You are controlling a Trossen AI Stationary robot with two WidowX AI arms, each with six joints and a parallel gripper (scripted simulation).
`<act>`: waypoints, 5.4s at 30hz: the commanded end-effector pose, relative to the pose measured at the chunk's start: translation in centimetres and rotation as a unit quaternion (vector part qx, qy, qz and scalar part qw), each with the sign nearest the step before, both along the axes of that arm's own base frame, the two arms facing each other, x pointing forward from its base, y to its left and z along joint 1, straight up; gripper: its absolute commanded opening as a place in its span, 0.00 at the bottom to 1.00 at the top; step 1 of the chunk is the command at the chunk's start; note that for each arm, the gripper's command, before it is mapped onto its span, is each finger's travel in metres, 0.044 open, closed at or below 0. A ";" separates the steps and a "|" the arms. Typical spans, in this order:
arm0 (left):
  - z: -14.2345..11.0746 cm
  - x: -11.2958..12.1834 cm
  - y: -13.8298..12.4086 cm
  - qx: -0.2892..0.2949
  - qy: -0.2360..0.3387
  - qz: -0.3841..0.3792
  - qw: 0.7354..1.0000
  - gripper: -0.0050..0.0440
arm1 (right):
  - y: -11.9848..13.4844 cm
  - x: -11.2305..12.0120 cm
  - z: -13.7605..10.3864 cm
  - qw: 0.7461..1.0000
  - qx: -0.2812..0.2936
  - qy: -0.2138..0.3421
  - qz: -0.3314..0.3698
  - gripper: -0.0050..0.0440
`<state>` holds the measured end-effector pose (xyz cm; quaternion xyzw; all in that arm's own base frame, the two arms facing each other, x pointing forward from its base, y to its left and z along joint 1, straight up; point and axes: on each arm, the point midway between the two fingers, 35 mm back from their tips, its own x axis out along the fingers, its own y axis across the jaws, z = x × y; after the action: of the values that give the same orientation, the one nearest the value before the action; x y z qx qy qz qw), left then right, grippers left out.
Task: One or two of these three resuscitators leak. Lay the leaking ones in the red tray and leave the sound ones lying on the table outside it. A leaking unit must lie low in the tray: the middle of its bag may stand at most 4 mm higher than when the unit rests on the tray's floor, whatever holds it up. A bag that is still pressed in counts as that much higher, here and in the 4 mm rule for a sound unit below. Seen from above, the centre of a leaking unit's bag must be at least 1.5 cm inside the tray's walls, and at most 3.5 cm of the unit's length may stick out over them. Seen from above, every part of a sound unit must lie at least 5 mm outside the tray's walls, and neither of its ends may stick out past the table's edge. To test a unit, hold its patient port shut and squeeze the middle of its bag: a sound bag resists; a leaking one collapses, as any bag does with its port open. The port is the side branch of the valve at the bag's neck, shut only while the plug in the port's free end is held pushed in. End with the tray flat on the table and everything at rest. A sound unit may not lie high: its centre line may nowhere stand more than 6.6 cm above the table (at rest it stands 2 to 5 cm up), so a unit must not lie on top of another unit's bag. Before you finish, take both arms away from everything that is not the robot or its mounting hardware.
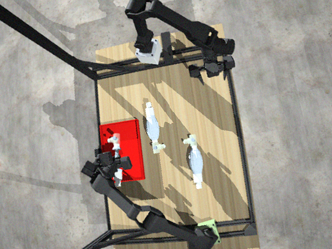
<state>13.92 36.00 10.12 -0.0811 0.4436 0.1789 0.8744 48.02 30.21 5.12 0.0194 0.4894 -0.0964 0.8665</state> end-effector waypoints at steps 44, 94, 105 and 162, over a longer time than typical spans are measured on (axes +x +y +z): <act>0.0 0.0 0.0 0.000 0.001 -0.001 1.000 1.00 | 3.8 4.5 4.2 0.999 0.023 -0.037 -0.004 0.10; 0.1 0.0 0.1 0.002 0.000 -0.001 1.000 1.00 | 4.5 2.8 25.2 0.929 0.203 -0.290 0.111 0.10; 0.1 0.0 0.1 0.002 0.000 -0.001 1.000 1.00 | 3.4 0.3 37.8 0.853 0.262 -0.424 0.152 0.10; 0.0 0.0 0.0 0.000 0.000 -0.001 1.000 1.00 | -9.7 -19.0 66.4 0.535 0.317 -0.760 0.190 0.10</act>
<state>13.97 36.00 10.15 -0.0804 0.4435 0.1786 0.8746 29.63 21.06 70.98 0.2639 -0.3508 0.2833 0.8526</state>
